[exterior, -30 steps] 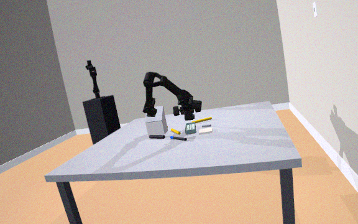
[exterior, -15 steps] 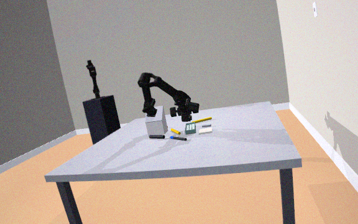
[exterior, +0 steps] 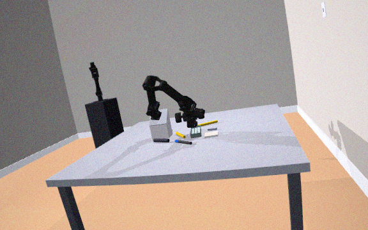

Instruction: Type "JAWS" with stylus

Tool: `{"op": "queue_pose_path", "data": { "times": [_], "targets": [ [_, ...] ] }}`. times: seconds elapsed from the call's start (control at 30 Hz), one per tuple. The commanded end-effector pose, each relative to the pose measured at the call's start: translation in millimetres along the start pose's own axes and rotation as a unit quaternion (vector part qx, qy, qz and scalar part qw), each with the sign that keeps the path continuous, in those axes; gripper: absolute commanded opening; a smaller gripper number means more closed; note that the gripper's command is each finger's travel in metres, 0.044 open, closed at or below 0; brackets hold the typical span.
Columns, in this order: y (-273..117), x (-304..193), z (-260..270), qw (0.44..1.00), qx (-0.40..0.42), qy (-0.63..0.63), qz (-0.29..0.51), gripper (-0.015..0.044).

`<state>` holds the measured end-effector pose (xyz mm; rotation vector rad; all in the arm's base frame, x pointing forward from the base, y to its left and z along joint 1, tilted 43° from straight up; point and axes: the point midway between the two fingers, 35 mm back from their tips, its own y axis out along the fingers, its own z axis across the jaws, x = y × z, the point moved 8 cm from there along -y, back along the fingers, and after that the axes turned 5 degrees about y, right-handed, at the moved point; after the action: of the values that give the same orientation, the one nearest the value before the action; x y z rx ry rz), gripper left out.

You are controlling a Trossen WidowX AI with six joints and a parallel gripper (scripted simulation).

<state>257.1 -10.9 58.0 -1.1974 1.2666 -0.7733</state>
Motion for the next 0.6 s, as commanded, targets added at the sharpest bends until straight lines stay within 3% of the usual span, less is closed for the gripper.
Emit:
{"op": "queue_pose_path", "data": {
  "times": [0.0, 0.07, 0.57],
  "targets": [
    [3.1, 2.5, 0.2, 1.0, -0.004, -0.001, 0.0, 0.0052],
    [3.5, 3.1, 0.3, 1.0, -0.004, -0.001, 0.0, 0.0081],
    [5.8, 7.2, 1.0, 1.0, -0.004, -0.001, -0.001, 0.0081]
  ]
}}
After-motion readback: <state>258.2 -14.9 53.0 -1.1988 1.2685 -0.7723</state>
